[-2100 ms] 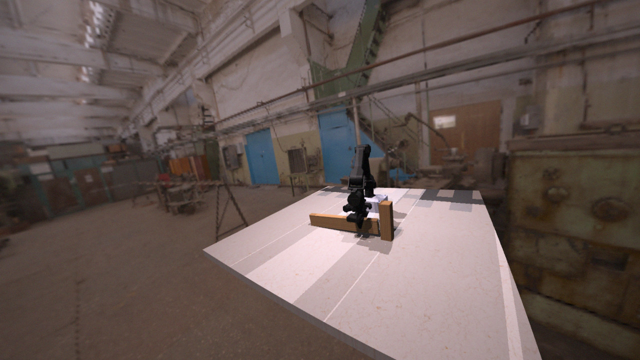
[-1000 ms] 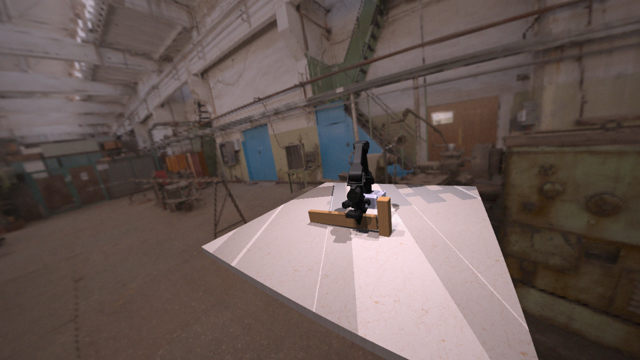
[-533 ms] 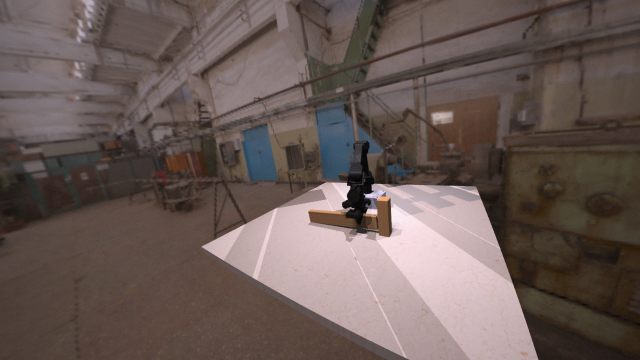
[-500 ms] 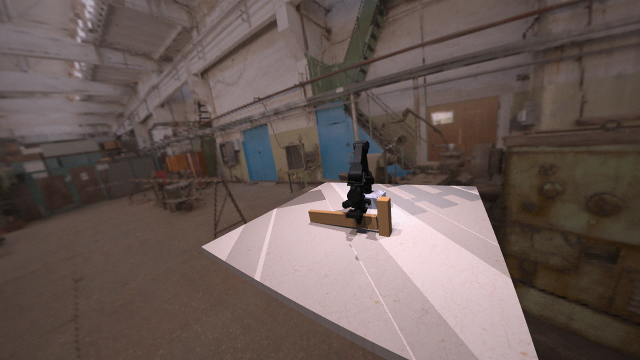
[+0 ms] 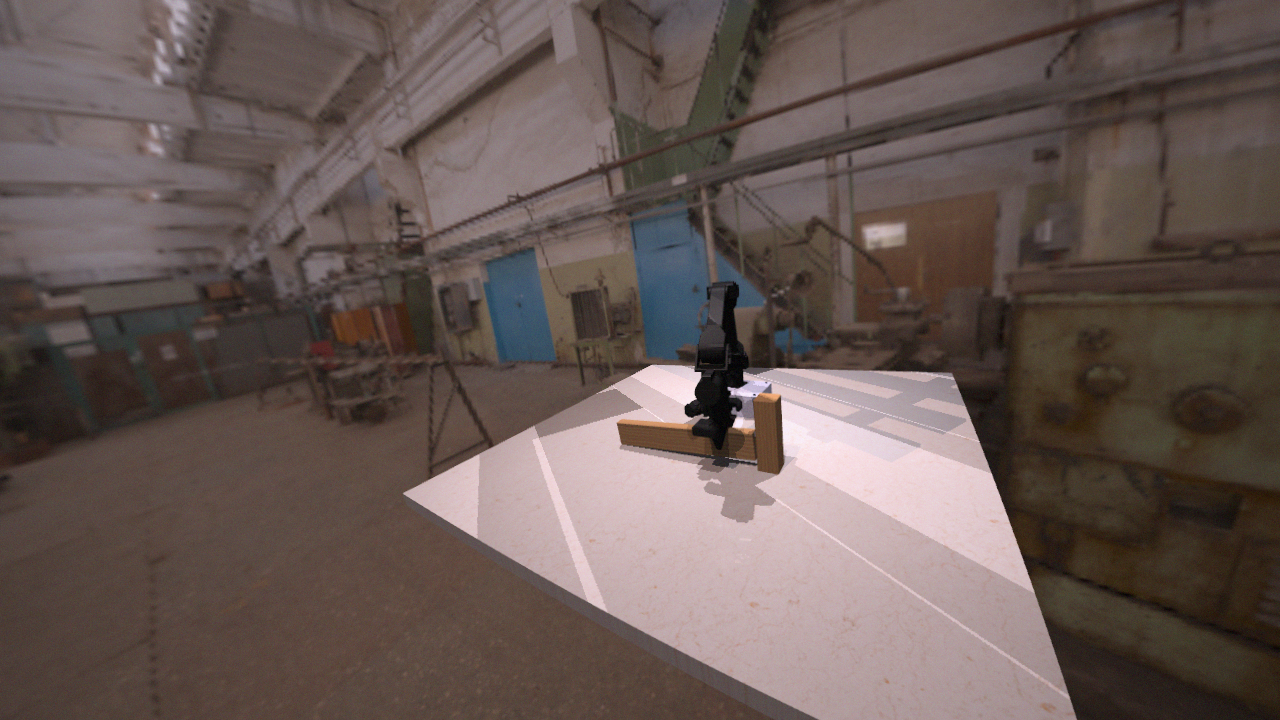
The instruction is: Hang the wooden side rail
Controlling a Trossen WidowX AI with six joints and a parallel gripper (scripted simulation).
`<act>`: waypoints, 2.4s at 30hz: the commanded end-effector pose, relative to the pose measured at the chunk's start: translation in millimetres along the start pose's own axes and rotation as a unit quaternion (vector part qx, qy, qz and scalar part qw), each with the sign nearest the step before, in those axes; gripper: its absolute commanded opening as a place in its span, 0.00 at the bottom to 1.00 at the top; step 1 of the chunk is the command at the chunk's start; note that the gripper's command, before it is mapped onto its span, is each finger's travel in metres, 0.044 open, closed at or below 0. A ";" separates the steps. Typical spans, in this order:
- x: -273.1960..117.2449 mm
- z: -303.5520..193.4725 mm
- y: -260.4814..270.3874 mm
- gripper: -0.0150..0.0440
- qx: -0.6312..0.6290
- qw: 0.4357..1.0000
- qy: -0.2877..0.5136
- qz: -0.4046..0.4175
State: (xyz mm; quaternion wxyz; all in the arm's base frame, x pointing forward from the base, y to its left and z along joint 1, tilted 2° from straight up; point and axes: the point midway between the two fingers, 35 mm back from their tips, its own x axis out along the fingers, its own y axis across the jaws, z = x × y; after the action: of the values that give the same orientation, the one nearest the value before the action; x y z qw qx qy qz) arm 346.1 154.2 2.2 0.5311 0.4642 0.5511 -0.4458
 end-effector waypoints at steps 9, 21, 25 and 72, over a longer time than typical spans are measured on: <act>-1.7 -2.9 1.9 0.25 0.001 1.000 0.003 0.004; -2.6 -4.2 2.2 0.25 0.001 1.000 0.003 0.004; -3.0 -4.7 1.9 0.25 0.001 1.000 0.003 0.004; 0.7 -8.8 0.2 0.25 0.001 1.000 0.003 0.004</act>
State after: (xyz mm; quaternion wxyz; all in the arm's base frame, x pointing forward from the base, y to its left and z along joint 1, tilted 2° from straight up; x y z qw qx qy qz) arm 344.7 161.5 1.5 0.5326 0.4653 0.5500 -0.4443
